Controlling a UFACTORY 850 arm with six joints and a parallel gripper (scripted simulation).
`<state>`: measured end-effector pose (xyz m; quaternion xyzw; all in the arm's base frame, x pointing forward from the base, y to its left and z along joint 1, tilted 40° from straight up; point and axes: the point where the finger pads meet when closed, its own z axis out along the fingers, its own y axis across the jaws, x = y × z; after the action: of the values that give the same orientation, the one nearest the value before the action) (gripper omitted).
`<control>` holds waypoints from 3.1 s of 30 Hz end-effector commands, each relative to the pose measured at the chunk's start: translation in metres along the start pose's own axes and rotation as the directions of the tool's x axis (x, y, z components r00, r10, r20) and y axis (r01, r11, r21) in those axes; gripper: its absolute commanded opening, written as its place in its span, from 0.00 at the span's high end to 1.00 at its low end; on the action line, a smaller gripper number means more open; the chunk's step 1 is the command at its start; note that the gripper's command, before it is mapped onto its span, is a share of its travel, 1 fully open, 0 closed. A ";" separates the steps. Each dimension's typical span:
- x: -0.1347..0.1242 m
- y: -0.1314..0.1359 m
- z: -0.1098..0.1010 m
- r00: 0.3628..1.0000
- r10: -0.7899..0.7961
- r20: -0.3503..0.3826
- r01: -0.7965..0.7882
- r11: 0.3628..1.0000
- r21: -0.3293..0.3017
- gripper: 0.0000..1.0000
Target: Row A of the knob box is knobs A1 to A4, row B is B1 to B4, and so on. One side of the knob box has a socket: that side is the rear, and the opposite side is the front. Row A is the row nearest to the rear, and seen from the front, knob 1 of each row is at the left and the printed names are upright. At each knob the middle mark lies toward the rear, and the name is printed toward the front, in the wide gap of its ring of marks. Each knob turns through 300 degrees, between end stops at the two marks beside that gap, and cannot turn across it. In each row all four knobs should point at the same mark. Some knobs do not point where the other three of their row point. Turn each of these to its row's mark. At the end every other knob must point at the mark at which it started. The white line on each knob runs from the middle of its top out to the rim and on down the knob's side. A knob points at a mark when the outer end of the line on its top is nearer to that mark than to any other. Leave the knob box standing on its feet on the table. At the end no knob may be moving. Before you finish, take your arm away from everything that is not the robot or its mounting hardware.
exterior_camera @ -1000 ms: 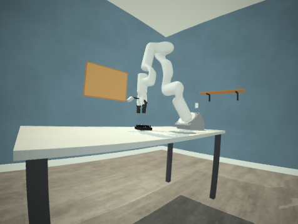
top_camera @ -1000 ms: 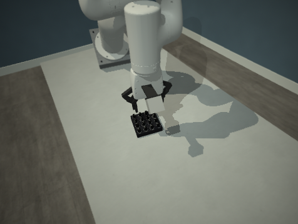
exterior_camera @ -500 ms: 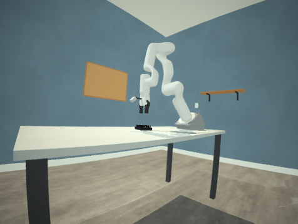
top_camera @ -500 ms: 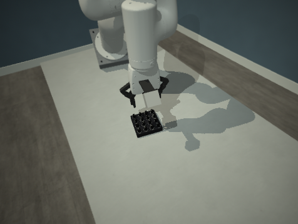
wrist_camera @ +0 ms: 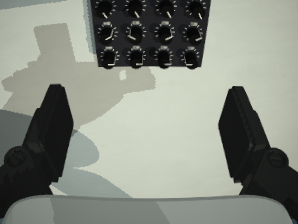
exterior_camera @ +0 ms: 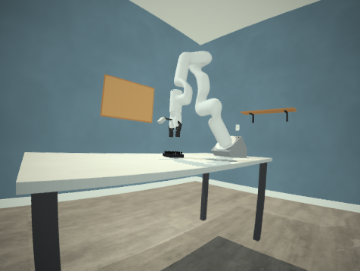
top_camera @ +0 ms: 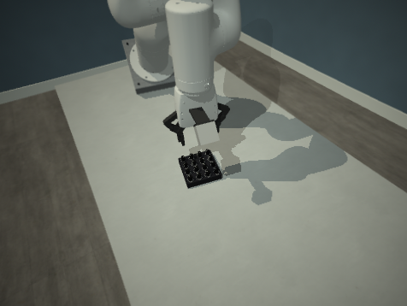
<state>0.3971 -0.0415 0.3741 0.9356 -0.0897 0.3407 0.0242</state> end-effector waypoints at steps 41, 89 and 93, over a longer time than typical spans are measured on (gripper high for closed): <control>0.001 0.000 0.000 1.000 0.000 -0.001 0.000 1.000 0.000 0.00; 0.002 0.007 0.002 0.997 -0.082 -0.013 0.082 0.996 -0.020 0.00; 0.004 0.019 0.007 0.971 -0.238 -0.027 0.236 0.970 -0.054 0.00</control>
<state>0.3988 -0.0513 0.3724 0.9365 -0.0395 0.3442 0.0541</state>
